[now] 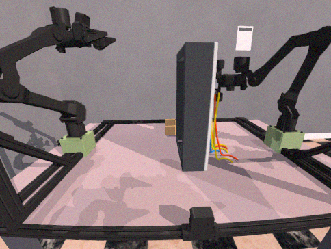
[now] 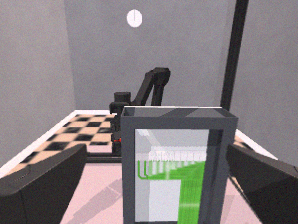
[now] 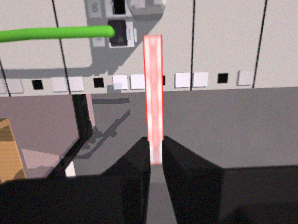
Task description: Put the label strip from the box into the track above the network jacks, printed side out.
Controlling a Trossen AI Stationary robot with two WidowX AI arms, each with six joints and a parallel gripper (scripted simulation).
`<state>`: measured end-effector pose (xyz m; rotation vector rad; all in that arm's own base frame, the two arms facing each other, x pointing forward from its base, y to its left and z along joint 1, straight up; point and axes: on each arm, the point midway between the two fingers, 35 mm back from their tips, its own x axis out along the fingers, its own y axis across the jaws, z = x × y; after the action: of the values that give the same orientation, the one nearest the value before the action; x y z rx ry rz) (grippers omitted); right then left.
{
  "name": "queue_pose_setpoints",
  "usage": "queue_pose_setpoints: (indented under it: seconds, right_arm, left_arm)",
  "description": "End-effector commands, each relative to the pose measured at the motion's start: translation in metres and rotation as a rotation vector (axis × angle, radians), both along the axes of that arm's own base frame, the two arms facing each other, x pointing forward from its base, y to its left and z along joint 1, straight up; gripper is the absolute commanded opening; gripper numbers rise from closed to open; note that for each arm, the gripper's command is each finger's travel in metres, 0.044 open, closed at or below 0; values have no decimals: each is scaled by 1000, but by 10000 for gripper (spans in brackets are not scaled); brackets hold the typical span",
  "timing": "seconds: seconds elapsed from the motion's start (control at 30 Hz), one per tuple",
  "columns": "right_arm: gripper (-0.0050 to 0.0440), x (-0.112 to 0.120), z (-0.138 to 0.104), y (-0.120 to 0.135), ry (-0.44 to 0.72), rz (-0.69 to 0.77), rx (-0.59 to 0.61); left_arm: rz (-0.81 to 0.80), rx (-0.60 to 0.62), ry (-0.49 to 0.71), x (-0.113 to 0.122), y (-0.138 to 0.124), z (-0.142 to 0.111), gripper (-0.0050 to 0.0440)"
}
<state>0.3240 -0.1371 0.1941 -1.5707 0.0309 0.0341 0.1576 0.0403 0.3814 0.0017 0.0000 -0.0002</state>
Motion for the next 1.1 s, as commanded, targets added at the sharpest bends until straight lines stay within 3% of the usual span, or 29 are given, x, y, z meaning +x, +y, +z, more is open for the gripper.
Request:
queue_pose_setpoints:
  seconds: [0.0,1.07]
  right_arm:
    - [-50,2,13,0,6,-2,-29]
    - [-50,-3,4,3,34,-1,-14]
  left_arm:
    - [0,4,-1,0,-1,2,440]
    - [0,4,-1,0,-1,2,440]
